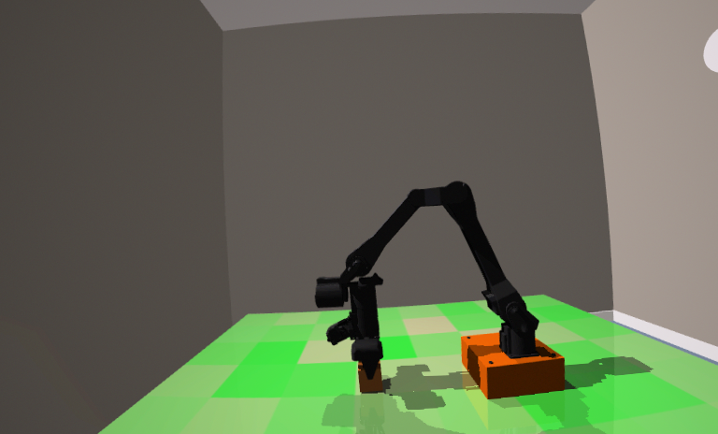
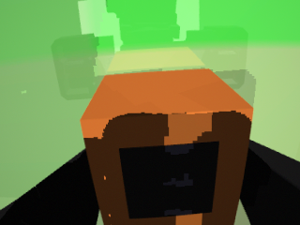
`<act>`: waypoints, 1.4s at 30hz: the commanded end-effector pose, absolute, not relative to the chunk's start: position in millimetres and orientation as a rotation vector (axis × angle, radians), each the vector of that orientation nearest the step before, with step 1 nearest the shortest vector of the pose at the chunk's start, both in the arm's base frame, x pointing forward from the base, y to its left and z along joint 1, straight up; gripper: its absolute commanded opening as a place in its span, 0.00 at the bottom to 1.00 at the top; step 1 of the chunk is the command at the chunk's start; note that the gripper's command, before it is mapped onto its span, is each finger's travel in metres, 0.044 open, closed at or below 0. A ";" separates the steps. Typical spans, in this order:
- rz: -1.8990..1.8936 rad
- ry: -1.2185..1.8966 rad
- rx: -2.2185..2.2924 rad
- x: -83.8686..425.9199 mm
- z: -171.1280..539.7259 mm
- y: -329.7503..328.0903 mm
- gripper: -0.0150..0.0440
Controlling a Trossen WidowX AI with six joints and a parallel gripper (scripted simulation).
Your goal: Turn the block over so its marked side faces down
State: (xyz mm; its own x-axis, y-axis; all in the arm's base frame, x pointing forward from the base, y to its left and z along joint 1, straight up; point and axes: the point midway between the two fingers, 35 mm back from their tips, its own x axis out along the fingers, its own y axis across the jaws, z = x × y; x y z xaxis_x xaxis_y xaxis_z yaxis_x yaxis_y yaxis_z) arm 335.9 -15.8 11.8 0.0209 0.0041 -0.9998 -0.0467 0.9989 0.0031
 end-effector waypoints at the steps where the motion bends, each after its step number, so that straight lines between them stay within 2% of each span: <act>1: 0.033 1.529 -0.035 338.7 34.8 -16.5 0.25; 7: 0.033 1.518 -0.034 338.8 35.5 -16.5 0.25; 42: 0.039 1.012 -0.024 333.8 28.7 -16.8 0.25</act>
